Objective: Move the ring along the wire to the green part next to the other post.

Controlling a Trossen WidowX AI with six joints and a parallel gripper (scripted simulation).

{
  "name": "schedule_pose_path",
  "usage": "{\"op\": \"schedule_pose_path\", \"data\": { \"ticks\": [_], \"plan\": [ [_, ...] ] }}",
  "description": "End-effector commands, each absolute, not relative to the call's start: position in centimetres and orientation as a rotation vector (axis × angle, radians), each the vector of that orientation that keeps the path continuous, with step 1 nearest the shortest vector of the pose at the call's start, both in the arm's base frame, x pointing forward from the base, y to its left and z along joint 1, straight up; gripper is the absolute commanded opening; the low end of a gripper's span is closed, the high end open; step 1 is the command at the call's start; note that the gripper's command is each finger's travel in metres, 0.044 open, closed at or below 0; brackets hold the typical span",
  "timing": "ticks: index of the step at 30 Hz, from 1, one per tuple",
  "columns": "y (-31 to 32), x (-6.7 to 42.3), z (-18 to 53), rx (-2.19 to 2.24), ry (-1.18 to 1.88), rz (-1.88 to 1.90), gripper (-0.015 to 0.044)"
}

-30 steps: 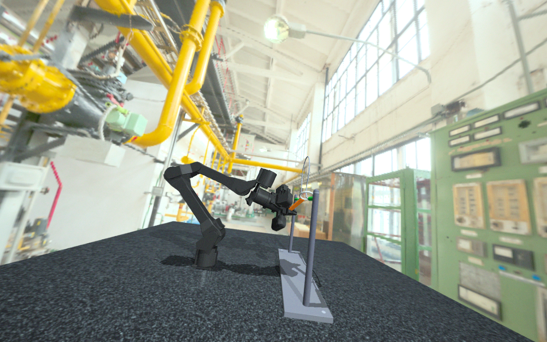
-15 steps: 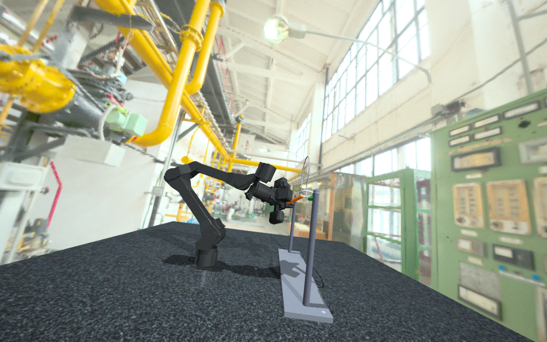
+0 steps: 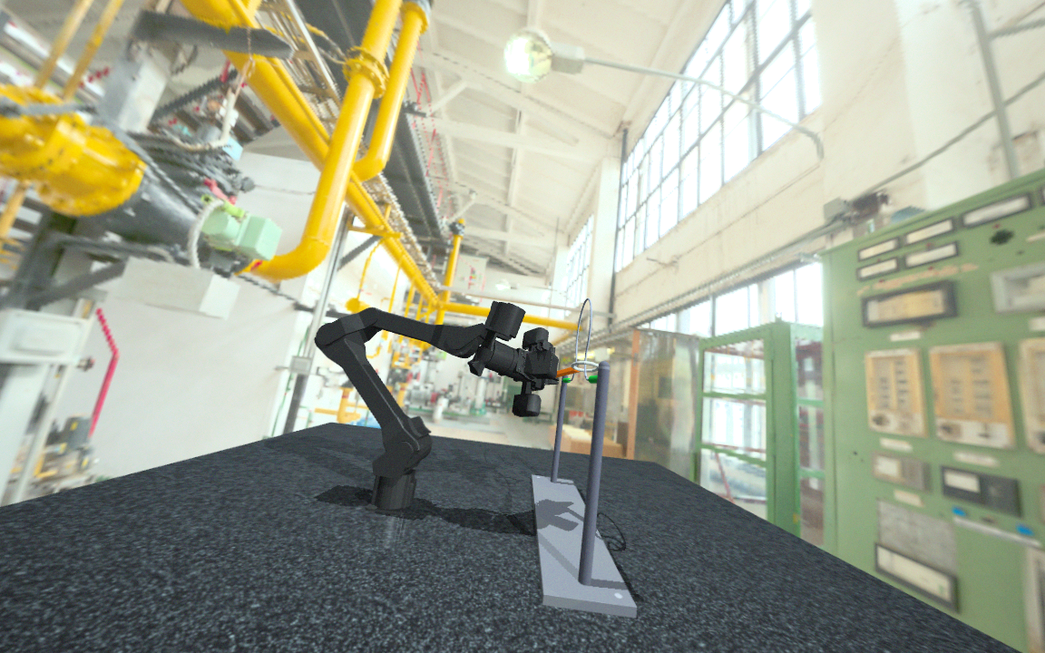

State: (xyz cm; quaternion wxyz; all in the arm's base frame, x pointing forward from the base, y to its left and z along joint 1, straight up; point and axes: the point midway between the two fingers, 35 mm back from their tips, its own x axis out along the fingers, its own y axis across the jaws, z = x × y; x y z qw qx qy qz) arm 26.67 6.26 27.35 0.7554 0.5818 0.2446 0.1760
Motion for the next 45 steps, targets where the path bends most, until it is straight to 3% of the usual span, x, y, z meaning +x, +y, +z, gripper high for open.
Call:
{"op": "schedule_pose_path", "data": {
  "ticks": [1,45],
  "plan": [
    [6.5,26.6,28.5,1.304,0.519,0.411,-0.0150],
    [5.4,26.4,37.8,1.835,0.414,0.596,-0.0150]
  ]
}}
